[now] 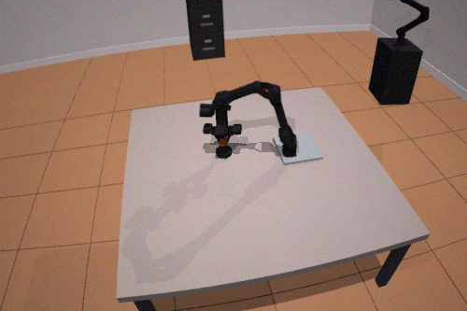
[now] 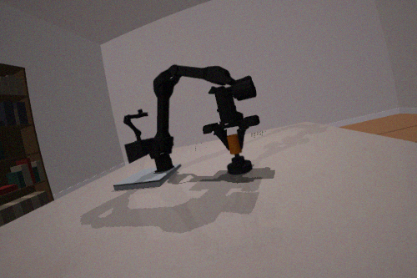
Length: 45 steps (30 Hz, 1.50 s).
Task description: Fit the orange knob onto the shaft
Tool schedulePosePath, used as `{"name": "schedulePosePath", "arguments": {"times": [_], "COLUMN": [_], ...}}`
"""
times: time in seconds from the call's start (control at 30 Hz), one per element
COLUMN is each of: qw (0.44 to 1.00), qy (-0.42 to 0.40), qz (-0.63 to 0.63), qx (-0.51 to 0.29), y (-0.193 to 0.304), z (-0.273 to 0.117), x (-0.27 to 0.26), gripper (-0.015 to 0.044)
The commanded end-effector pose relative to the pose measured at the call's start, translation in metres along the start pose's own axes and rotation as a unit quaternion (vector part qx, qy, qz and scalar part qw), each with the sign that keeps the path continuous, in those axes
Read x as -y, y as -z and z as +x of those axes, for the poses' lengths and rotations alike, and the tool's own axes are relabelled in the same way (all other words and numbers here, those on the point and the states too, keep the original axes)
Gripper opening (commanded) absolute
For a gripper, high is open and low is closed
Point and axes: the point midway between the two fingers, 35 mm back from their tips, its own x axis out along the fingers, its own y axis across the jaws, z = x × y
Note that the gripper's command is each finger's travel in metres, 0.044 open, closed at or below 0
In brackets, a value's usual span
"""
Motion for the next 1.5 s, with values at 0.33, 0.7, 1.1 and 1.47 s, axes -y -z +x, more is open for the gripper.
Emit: {"name": "schedulePosePath", "arguments": {"times": [0.33, 0.7, 1.1, 1.47], "qw": [1.0, 1.0, 0.997, 0.994], "qy": [0.002, 0.002, 0.001, 0.001], "qz": [-0.009, -0.009, -0.071, -0.114], "qx": [-0.002, -0.002, -0.002, -0.002], "y": [0.0004, 0.0005, 0.0006, 0.0007], "z": [0.0016, 0.0024, -0.003, 0.0014], "x": [0.0009, 0.0003, 0.001, 0.0001], "gripper": [0.0, 0.0, 0.0, 0.0]}}
